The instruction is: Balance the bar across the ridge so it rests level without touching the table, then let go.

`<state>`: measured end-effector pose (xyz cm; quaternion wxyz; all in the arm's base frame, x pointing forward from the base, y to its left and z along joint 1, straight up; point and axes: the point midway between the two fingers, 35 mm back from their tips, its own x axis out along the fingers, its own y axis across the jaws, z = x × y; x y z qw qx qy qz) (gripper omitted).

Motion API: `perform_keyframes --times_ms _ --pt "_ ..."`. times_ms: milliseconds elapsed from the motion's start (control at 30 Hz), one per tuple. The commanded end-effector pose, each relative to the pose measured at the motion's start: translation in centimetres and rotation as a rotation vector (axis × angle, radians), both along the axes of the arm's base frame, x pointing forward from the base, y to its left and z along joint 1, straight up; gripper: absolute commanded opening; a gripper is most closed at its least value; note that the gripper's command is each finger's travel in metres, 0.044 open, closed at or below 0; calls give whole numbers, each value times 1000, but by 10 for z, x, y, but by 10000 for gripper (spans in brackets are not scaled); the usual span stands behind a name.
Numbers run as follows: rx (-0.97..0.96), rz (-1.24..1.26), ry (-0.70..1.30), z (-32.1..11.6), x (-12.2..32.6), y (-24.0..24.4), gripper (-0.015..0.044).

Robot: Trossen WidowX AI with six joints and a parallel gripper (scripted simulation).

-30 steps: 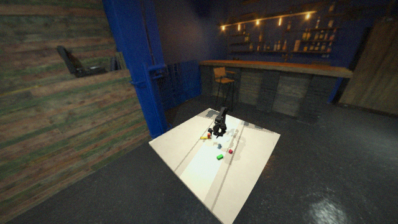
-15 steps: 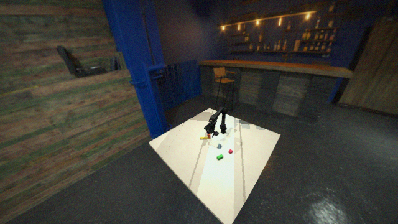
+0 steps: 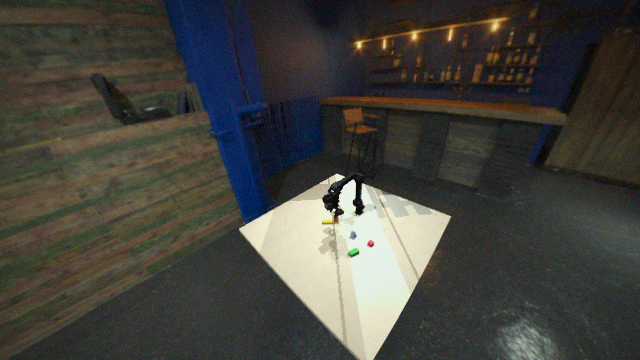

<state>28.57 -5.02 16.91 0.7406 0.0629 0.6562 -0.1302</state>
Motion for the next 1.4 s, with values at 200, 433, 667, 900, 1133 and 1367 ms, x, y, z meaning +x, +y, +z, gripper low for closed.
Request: perform_keyframes --times_ms 200,433,667,900,1133,1367 --pt "63 -251 23 3 -5 -34 315" --pt "114 -459 36 7 -10 -58 315" --pt "132 -533 41 8 -13 -67 315" --pt "132 -533 40 -14 -9 -68 315" --pt "132 -533 40 -63 -7 -69 315" --pt "132 -533 41 -94 -10 -68 315"
